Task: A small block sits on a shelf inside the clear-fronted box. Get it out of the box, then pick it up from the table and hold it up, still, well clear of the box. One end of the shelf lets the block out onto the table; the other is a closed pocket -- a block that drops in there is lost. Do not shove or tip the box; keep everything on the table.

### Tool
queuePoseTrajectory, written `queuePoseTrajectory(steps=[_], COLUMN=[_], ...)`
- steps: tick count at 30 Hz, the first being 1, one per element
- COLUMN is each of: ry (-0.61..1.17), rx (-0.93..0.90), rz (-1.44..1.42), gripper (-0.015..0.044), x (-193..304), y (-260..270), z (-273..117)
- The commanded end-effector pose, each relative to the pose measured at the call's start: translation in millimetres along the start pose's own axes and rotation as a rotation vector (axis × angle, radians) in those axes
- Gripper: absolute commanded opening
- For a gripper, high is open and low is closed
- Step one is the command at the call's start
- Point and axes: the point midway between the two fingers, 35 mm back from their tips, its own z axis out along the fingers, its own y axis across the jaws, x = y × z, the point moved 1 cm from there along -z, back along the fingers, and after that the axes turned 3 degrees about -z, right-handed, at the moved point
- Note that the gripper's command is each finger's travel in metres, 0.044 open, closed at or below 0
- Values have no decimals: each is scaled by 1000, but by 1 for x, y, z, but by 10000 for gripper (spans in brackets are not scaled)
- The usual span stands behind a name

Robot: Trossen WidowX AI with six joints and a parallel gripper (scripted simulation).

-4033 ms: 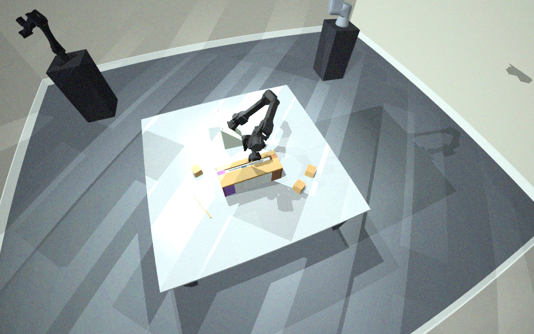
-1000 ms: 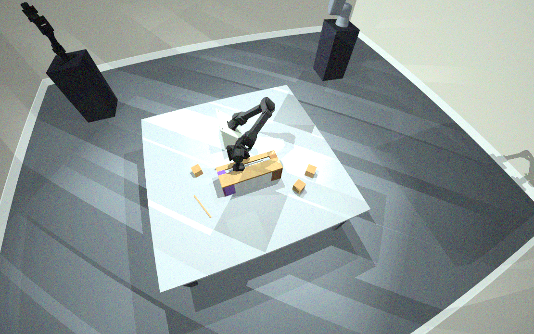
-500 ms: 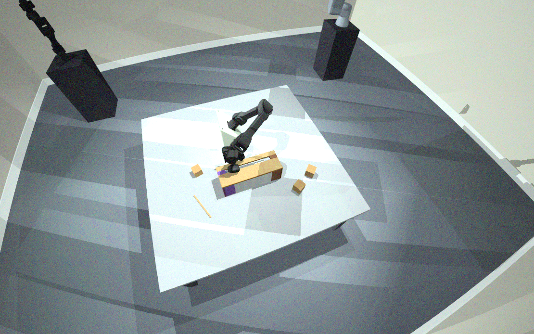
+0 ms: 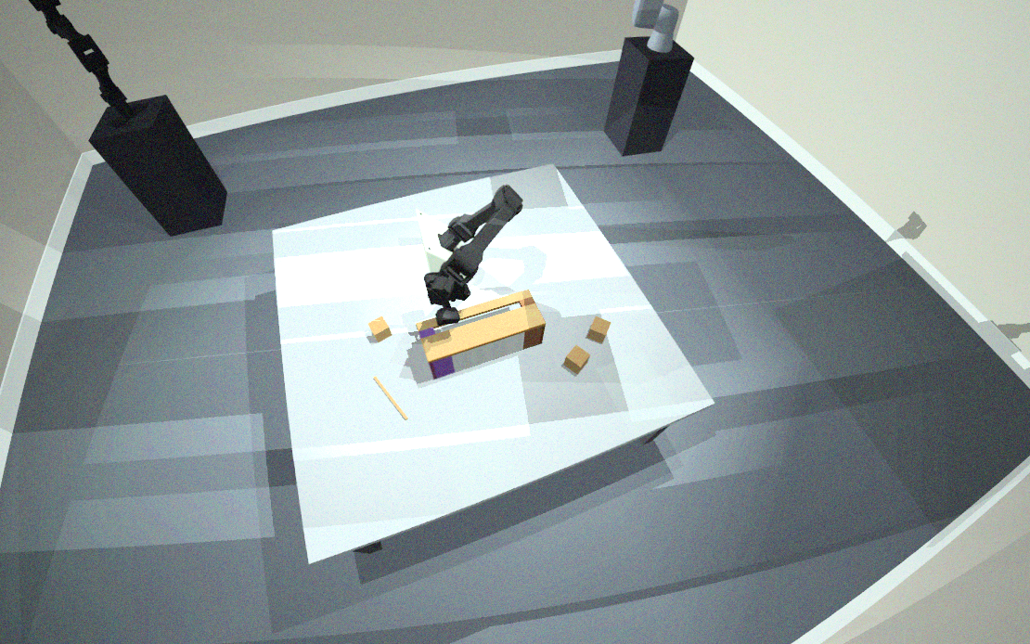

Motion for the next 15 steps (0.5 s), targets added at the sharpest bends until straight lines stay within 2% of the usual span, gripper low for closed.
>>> queuePoseTrajectory(steps=[1,3,7,8,15], ry=[3,0,1,-4,-50], rx=[-6,1,-39,-35,-15], rz=[-11,-1,185,248,747], gripper=[400,400,295,285,285], x=[0,0,19,20,24], y=[0,0,27,27,31], z=[-9,-4,0,0,1])
